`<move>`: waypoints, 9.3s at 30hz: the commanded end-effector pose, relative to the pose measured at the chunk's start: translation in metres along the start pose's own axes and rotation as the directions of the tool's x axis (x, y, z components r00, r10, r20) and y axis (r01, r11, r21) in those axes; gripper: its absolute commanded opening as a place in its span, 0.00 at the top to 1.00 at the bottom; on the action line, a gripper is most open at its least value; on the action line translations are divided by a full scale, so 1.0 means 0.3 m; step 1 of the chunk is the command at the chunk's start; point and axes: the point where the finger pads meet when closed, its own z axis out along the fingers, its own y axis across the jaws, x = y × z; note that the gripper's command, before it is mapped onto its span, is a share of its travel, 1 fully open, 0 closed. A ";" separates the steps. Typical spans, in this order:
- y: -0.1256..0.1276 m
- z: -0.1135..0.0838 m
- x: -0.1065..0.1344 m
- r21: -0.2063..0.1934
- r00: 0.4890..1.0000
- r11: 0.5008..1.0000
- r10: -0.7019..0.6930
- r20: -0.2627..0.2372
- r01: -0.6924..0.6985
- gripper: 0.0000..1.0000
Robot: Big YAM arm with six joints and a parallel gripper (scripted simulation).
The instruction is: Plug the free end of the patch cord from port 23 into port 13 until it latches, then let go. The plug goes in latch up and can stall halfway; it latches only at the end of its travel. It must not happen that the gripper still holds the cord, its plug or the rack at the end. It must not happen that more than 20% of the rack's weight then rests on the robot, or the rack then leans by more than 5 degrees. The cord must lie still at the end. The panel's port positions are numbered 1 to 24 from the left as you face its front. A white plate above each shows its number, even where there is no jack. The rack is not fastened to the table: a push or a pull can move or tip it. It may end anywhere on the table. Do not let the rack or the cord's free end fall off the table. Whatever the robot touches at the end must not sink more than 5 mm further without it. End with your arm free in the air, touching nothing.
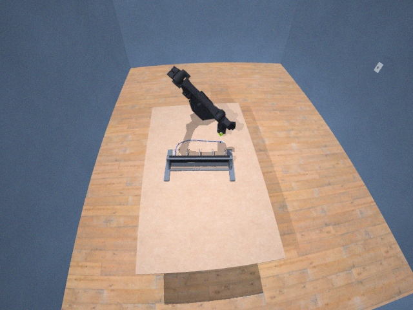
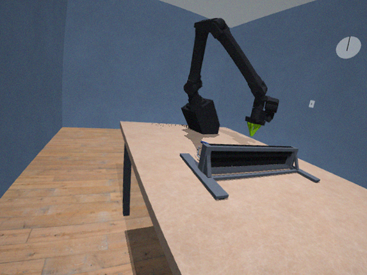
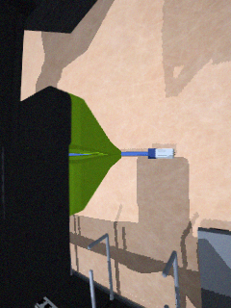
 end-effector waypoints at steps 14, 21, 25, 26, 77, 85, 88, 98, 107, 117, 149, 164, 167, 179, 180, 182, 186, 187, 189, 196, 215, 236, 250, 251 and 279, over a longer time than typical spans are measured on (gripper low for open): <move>0.035 -0.012 -0.022 0.002 1.000 1.000 -0.027 -0.005 0.027 1.00; 0.041 -0.007 -0.021 0.000 1.000 1.000 -0.029 -0.006 0.029 1.00; 0.041 -0.007 -0.021 0.000 1.000 1.000 -0.029 -0.006 0.029 1.00; 0.041 -0.006 -0.021 0.000 1.000 1.000 -0.029 -0.006 0.029 1.00; -0.034 -0.031 -0.070 0.035 1.000 0.999 -0.001 0.025 0.000 0.64; -0.038 -0.031 -0.072 0.037 1.000 0.999 0.002 0.027 -0.003 0.64; -0.040 -0.030 -0.072 0.038 1.000 0.999 0.003 0.028 -0.004 0.64; -0.040 -0.027 -0.070 0.037 1.000 0.999 0.004 0.028 -0.005 0.64; -0.029 -0.018 -0.061 0.031 1.000 1.000 0.002 0.022 -0.003 0.64; -0.023 0.015 -0.038 0.023 1.000 1.000 0.013 0.012 -0.013 0.64; 0.001 0.209 -0.005 0.003 1.000 1.000 0.002 -0.002 -0.002 0.64; -0.008 0.242 -0.009 0.006 1.000 1.000 0.006 0.001 -0.006 0.64; -0.009 0.242 -0.009 0.006 1.000 1.000 0.007 0.001 -0.007 0.64; 0.006 0.250 0.004 -0.004 1.000 1.000 0.003 -0.006 -0.003 0.64; 0.007 0.251 0.005 -0.005 1.000 1.000 0.003 -0.007 -0.003 0.64; 0.011 0.252 0.008 -0.008 1.000 1.000 0.001 -0.009 -0.001 0.64; 0.016 0.255 0.013 -0.011 1.000 1.000 0.000 -0.011 0.000 0.64; 0.018 0.255 0.014 -0.012 1.000 1.000 -0.001 -0.012 0.001 0.64; 0.020 0.256 0.015 -0.013 1.000 1.000 -0.001 -0.013 0.001 0.64; 0.017 0.256 0.014 -0.013 1.000 1.000 0.000 -0.012 0.000 0.64; 0.002 0.252 0.009 -0.008 1.000 1.000 0.005 -0.009 -0.005 0.64; -0.012 0.248 0.003 -0.005 1.000 1.000 0.008 -0.006 -0.008 0.64; -0.024 0.245 -0.003 -0.002 1.000 1.000 0.011 -0.004 -0.011 0.64; -0.025 0.244 -0.004 -0.002 1.000 1.000 0.011 -0.004 -0.011 0.64; -0.033 0.240 -0.008 -0.003 1.000 1.000 0.010 -0.005 -0.010 0.64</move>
